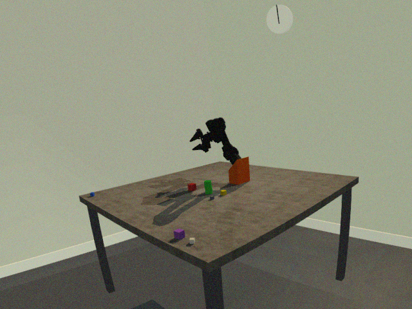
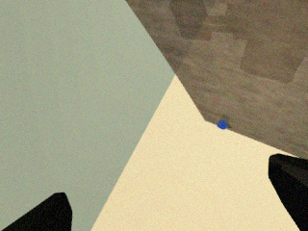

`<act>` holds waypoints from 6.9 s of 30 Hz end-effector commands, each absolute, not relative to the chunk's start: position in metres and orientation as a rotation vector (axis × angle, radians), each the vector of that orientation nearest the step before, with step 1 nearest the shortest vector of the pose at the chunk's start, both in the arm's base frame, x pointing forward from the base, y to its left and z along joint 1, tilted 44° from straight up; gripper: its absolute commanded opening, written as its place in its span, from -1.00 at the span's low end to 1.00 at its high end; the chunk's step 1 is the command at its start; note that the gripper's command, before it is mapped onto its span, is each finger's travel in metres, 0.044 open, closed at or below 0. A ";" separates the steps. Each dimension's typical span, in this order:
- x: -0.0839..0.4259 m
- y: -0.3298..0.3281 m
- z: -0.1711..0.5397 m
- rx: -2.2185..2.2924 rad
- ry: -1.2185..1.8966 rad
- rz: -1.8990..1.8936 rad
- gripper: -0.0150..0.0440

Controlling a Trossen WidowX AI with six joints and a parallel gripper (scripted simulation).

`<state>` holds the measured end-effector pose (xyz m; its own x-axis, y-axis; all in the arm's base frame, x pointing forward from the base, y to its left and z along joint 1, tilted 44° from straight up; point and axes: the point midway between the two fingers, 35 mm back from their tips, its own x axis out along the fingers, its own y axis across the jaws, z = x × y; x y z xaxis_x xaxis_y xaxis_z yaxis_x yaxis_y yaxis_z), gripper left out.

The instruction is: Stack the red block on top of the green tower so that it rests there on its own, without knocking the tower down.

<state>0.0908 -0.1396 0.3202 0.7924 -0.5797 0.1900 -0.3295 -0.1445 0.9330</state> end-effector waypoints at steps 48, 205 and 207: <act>0.234 -0.230 0.246 1.539 -0.238 -0.665 1.00; 0.302 -0.054 0.076 -0.871 1.450 -0.319 -0.49; 0.301 -0.047 0.083 -0.871 1.450 -0.319 -0.49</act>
<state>0.3019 -0.0583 0.0678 0.1315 -0.6721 -0.7287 -0.3187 0.6674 -0.6731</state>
